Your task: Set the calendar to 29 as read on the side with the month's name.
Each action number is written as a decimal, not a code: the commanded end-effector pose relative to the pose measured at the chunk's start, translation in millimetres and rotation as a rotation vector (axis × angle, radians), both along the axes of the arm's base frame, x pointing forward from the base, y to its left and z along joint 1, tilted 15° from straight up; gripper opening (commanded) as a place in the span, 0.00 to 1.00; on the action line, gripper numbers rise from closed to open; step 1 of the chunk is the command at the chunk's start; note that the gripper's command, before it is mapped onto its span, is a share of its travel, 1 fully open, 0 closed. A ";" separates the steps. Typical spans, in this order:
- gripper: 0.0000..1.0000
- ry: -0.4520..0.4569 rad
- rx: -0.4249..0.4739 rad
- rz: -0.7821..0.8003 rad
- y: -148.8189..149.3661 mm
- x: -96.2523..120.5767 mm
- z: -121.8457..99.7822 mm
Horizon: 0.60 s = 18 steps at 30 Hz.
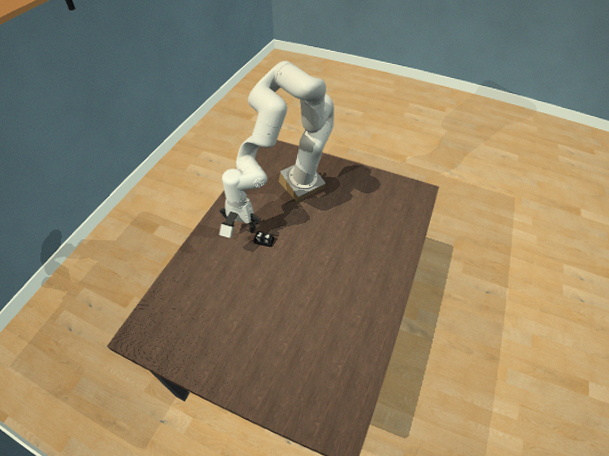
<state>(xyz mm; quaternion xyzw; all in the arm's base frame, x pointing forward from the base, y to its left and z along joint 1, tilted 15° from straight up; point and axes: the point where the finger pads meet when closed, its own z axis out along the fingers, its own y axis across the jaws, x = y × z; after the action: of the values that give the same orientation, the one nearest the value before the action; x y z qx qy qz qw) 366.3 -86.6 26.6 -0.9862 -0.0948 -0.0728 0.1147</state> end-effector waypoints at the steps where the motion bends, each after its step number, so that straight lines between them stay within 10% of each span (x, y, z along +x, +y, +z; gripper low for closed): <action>1: 1.00 0.025 0.008 -0.105 -1.5 -2.1 0.3; 18: 1.00 0.078 0.035 -0.320 -6.6 -24.2 -3.8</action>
<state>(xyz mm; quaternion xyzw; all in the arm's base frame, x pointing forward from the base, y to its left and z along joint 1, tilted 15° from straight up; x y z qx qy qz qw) 342.5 -92.1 22.3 -0.9901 0.0354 -0.0576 0.1232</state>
